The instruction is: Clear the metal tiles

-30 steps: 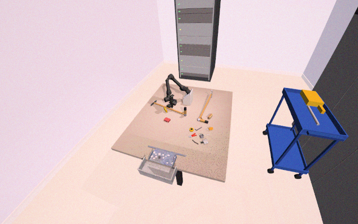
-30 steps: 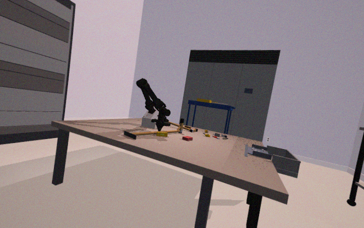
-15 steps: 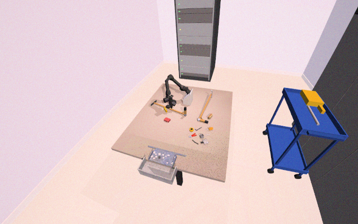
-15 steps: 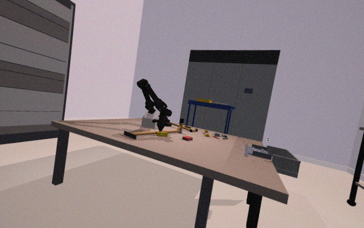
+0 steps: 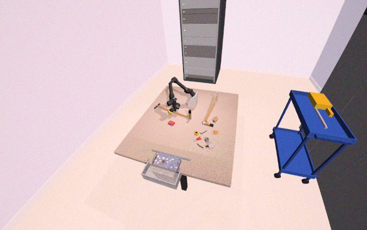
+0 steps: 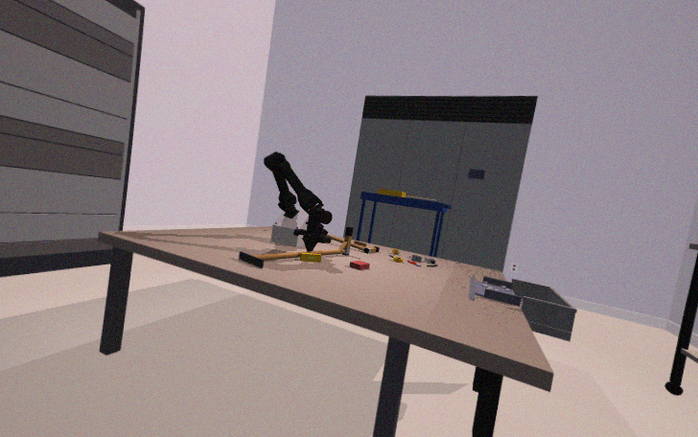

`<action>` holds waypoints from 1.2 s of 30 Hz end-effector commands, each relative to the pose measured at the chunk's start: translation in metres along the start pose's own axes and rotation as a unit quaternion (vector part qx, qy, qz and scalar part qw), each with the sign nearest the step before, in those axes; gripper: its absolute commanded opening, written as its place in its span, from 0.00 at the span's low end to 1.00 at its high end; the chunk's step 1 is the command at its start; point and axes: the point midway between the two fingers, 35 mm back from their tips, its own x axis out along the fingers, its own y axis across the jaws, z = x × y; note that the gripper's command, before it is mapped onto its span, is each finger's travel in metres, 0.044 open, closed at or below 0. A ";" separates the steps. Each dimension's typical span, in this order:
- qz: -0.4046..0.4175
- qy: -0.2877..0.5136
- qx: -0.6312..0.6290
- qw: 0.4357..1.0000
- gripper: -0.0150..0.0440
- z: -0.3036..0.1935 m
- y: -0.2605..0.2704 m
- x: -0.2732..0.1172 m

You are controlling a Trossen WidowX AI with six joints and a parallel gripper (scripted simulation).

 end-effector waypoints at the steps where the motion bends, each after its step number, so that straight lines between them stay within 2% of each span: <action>1: -0.005 0.001 0.005 1.000 0.25 -0.001 -0.008 -0.001; 36: -0.005 0.001 0.006 1.000 0.25 -0.001 -0.043 0.000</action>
